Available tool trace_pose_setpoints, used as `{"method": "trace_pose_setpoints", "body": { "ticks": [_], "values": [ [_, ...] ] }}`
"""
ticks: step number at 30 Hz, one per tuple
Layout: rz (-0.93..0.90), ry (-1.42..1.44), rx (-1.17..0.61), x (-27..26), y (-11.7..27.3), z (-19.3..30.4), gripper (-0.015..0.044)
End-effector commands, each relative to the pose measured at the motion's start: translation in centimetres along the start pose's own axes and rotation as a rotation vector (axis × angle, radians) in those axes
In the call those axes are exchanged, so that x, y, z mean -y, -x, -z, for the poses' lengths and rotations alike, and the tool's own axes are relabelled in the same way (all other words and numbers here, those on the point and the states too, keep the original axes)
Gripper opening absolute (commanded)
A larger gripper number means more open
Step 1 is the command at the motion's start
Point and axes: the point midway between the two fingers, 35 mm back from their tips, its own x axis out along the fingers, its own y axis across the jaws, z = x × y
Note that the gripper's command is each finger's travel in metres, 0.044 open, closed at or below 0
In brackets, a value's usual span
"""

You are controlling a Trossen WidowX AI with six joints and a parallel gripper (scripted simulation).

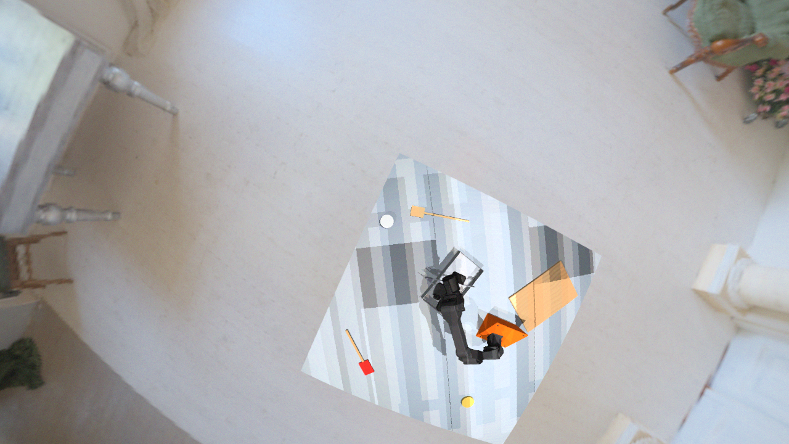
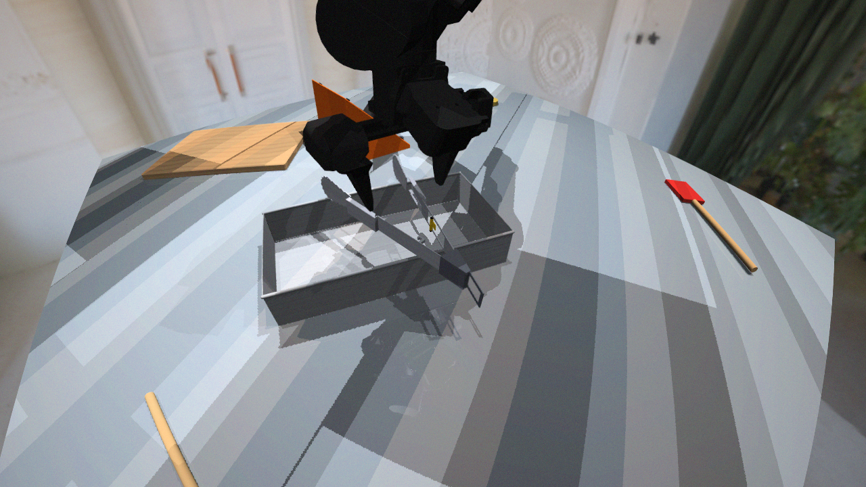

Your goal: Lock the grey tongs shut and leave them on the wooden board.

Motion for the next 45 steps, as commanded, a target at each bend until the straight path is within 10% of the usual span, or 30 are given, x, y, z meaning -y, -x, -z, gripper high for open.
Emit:
{"method": "trace_pose_setpoints", "body": {
  "ticks": [1, 45],
  "values": [
    [-0.009, -0.008, -0.005, 0.0, -1.0, 0.1, 0.044],
    [-0.014, -0.006, -0.004, -0.4, -8.1, 0.2, 0.044]
  ]
}}
